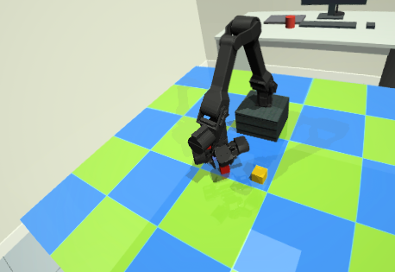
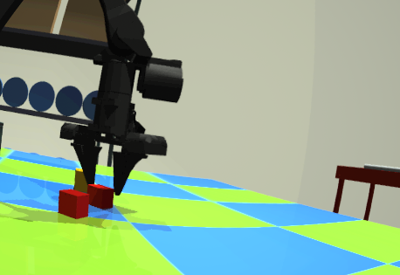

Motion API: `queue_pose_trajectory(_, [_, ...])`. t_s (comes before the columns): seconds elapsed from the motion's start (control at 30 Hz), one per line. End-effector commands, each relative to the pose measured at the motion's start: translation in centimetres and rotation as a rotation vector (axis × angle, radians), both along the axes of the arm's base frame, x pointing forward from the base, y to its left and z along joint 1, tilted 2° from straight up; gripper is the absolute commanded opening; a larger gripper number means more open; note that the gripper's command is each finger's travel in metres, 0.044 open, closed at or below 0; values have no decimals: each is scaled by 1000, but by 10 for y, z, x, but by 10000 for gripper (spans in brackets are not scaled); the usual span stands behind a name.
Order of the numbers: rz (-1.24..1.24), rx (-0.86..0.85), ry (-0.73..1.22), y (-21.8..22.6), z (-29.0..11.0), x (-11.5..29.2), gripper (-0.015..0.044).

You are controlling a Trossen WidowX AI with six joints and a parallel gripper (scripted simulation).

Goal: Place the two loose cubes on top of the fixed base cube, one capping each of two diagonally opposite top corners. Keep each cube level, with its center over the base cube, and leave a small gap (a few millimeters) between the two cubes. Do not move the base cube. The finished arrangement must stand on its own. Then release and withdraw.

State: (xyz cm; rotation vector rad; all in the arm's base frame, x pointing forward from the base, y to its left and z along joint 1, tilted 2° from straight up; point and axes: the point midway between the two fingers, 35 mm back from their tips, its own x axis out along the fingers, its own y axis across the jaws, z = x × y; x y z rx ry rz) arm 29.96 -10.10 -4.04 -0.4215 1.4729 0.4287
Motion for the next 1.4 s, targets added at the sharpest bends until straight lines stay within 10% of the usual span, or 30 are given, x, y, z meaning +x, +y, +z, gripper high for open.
queue_pose_trajectory(0.0, [0,8,11,3,-9,-4,265])
queue_pose_trajectory(0.27, [0,8,11,3,-10,-4,107])
queue_pose_trajectory(1.37, [0,8,10,-3,79,-3,105])
